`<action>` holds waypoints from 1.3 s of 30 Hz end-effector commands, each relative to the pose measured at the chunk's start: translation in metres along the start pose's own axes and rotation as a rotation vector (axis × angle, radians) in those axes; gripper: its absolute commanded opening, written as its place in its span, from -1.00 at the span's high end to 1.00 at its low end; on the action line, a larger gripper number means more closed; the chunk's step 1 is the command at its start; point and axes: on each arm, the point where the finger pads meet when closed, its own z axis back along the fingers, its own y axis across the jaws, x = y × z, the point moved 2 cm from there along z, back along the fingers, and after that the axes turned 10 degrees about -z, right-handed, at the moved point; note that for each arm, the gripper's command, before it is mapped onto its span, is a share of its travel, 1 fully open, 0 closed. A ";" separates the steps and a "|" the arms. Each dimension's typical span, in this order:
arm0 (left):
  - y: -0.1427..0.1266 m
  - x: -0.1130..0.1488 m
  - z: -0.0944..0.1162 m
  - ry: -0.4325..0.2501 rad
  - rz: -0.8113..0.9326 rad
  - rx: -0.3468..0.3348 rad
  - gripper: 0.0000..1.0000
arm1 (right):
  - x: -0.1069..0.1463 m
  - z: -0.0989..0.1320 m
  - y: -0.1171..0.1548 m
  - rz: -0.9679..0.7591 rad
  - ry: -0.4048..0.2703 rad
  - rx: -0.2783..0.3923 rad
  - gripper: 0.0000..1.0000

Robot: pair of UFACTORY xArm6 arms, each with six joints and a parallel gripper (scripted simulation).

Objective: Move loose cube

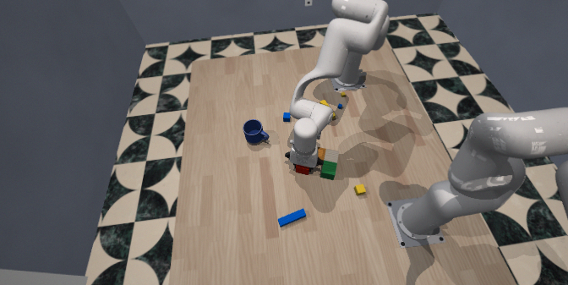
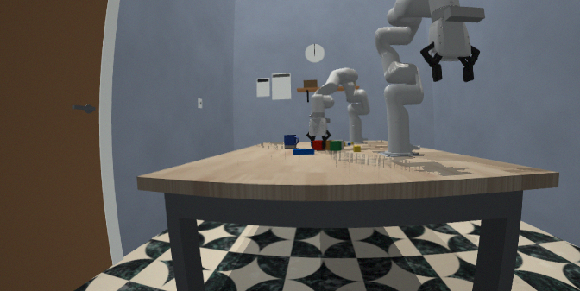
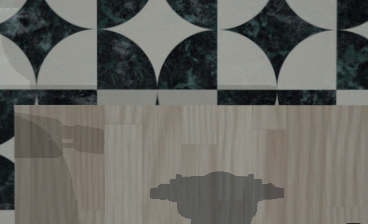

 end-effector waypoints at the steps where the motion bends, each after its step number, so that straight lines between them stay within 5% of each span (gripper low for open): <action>1: 0.000 0.000 0.001 0.002 0.000 0.000 -1.00 | 0.001 0.000 0.000 0.000 -0.002 0.000 1.00; 19: 0.000 0.000 0.001 0.002 0.000 0.000 -1.00 | 0.001 -0.001 0.000 0.000 -0.002 0.000 1.00; 20: 0.000 0.000 0.001 0.002 0.000 0.000 -1.00 | 0.001 -0.001 0.000 0.000 -0.002 0.000 -0.68; 39: 0.000 0.000 0.001 0.002 0.000 0.000 -1.00 | 0.001 -0.001 0.000 0.000 -0.002 0.000 -0.68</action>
